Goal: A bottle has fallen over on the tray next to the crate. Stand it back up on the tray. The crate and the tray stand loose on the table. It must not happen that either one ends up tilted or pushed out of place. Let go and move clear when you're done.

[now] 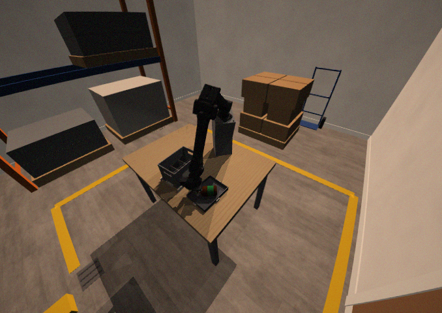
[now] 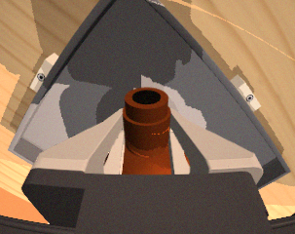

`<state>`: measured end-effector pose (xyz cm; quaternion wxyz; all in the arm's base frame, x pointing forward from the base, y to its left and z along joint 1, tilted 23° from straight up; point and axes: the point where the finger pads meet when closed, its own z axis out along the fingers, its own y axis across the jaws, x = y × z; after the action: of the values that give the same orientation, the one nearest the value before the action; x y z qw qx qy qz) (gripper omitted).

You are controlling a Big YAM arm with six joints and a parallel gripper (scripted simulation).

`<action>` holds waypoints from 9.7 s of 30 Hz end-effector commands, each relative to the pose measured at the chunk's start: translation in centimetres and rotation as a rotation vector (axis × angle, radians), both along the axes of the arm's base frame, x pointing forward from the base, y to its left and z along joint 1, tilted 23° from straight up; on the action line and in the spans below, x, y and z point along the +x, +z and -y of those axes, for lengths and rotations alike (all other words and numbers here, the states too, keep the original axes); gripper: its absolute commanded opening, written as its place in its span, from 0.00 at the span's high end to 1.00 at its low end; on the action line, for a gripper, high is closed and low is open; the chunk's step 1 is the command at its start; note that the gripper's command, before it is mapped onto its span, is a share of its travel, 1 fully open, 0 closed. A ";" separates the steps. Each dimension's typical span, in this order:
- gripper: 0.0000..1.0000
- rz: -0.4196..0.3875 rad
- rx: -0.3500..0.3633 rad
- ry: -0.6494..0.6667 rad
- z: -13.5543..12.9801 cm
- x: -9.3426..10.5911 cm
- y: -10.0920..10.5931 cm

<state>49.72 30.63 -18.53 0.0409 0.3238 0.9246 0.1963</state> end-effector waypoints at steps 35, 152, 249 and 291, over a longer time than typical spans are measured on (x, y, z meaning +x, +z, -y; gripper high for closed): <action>1.00 0.008 0.001 0.017 0.1 -0.4 2.1; 1.00 0.014 0.005 0.001 5.6 -2.7 15.4; 1.00 0.072 -0.031 0.159 5.6 -2.7 15.6; 1.00 0.107 -0.042 0.152 4.4 -3.2 15.5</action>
<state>46.15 25.29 -4.96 0.0649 0.2429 0.9509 0.1807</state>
